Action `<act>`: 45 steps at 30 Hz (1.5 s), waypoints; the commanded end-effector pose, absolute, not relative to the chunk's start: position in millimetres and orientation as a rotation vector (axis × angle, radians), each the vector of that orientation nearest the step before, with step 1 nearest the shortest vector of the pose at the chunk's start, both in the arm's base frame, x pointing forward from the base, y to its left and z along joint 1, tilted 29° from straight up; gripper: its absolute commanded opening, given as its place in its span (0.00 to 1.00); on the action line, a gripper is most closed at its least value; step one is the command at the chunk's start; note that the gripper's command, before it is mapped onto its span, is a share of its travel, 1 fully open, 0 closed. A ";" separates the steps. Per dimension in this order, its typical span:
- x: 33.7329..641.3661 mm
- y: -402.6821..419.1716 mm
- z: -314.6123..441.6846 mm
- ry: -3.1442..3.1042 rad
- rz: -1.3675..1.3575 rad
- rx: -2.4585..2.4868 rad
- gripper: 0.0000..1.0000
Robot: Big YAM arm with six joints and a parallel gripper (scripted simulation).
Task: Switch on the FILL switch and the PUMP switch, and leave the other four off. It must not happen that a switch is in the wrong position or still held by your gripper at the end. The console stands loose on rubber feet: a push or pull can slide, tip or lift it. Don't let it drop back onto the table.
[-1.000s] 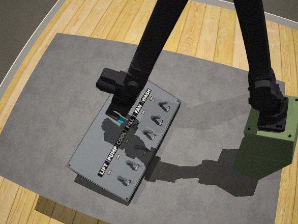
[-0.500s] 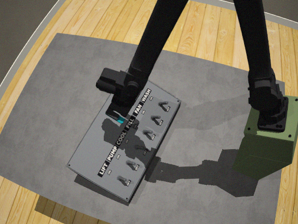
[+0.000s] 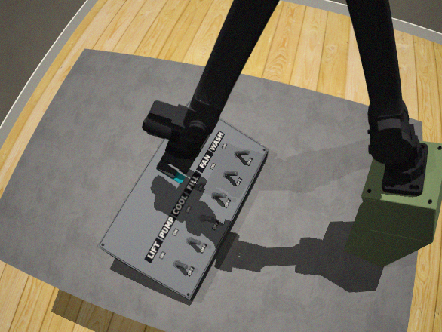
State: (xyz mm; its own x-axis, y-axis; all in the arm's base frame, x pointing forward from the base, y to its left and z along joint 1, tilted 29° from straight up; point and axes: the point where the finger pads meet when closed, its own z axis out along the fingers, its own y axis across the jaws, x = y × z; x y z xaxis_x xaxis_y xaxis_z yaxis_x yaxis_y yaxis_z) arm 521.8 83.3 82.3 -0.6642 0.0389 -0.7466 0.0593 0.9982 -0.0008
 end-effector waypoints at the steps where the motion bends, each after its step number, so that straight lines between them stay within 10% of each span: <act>1: 529.1 77.2 105.4 2.238 -0.022 0.073 1.00; 45: 524.8 14.5 103.9 2.238 -0.025 0.060 1.00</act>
